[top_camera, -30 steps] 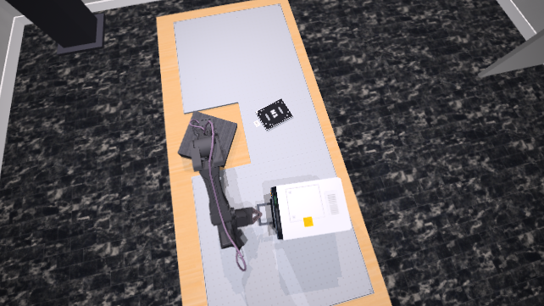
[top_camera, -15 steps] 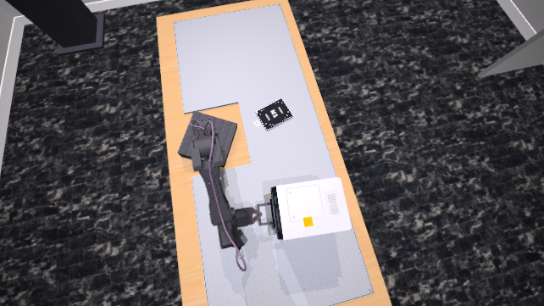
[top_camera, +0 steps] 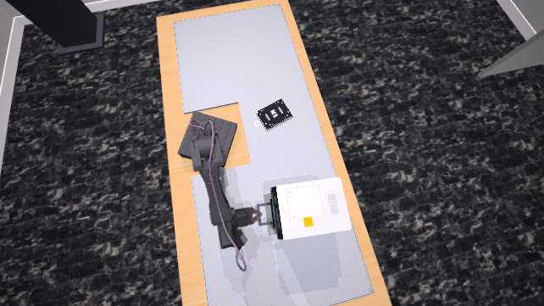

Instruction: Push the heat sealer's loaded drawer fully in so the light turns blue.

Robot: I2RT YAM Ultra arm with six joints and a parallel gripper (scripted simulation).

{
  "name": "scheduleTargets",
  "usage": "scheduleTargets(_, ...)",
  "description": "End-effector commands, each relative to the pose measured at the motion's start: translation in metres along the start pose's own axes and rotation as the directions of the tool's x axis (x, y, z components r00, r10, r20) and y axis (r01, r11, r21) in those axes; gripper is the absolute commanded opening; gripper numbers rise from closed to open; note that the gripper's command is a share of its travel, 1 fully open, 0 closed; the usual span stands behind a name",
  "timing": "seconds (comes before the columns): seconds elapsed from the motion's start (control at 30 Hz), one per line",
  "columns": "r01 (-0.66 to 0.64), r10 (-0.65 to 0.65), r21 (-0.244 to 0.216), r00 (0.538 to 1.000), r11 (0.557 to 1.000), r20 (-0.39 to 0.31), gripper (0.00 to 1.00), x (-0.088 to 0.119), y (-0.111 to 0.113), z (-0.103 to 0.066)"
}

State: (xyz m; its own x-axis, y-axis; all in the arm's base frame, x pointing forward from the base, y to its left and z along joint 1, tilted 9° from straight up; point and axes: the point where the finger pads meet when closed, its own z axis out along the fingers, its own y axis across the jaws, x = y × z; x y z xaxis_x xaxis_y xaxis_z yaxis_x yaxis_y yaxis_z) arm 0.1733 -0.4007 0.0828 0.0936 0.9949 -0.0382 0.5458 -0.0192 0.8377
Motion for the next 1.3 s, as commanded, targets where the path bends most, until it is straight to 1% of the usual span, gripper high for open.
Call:
scheduleTargets(0.0, 0.036, -0.036, -0.045, 0.999, 0.998, -0.011, 0.0, 0.004, 0.024, 0.022)
scheduleTargets(0.33, 0.036, -0.036, -0.045, 0.999, 0.998, -0.011, 0.0, 0.004, 0.024, 0.022)
scheduleTargets(0.53, 0.03, -0.031, -0.044, 0.999, 0.999, -0.014, 0.0, 0.001, 0.014, 0.017)
scheduleTargets(0.63, 0.032, -0.033, -0.044, 0.999, 0.999, -0.013, 0.0, 0.0, 0.014, 0.016)
scheduleTargets(0.8, 0.052, -0.052, -0.048, 0.999, 0.997, 0.0, 0.0, -0.007, 0.014, 0.007)
scheduleTargets(0.9, 0.065, -0.064, -0.047, 0.998, 0.997, 0.007, 0.0, -0.009, 0.01, 0.002)
scheduleTargets(1.27, 0.058, -0.058, -0.047, 0.998, 0.997, 0.005, 0.0, -0.008, 0.01, 0.003)
